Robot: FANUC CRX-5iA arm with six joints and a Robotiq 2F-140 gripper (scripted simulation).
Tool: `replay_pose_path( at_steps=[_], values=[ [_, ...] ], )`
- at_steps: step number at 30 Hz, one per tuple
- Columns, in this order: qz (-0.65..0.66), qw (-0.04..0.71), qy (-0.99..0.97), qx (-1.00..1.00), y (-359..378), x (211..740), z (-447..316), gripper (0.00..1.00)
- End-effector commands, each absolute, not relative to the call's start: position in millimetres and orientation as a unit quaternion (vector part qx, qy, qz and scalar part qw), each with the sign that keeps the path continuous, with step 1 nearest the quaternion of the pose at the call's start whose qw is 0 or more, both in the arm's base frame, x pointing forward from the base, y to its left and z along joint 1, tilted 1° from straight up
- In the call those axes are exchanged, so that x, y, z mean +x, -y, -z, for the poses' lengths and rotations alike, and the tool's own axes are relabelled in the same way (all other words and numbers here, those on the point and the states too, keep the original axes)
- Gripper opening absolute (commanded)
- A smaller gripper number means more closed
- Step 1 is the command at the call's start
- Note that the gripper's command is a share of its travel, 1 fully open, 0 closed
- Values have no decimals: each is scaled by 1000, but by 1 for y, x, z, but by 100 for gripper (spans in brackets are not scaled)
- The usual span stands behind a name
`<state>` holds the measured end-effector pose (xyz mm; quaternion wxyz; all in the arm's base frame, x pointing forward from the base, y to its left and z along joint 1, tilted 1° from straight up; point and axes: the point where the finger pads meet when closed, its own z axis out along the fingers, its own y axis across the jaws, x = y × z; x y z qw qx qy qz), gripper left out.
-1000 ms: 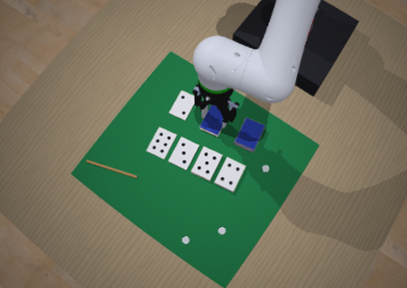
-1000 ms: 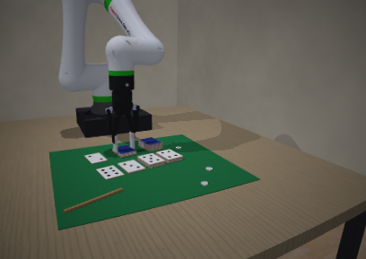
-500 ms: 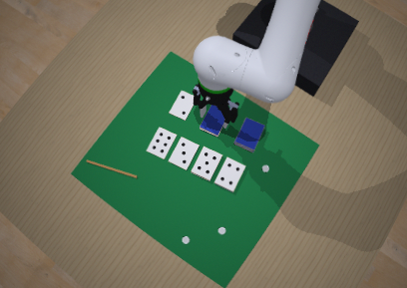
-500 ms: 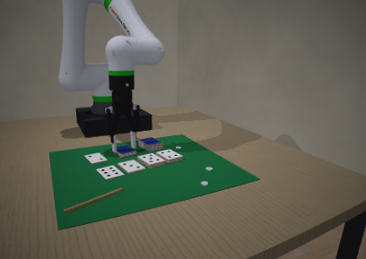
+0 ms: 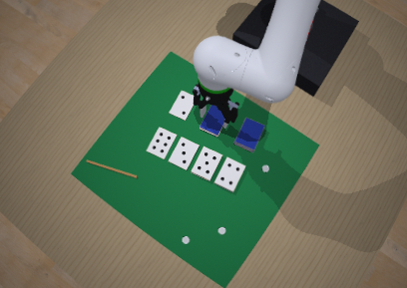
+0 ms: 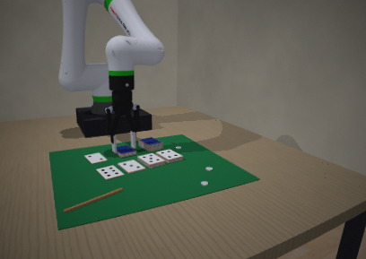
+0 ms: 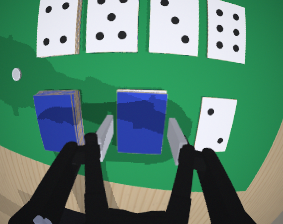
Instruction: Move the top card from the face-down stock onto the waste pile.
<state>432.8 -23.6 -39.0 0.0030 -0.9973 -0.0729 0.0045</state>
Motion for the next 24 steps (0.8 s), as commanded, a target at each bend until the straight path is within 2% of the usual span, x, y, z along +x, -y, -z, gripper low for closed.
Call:
replay_pose_path(
  at_steps=[1, 17, 24],
  values=[
    [-4, 3, 73, -997, 24, 433, 39, 50],
    [-4, 3, 73, -997, 24, 433, 31, 50],
    [-4, 3, 73, -997, 24, 433, 5, 50]
  ],
)
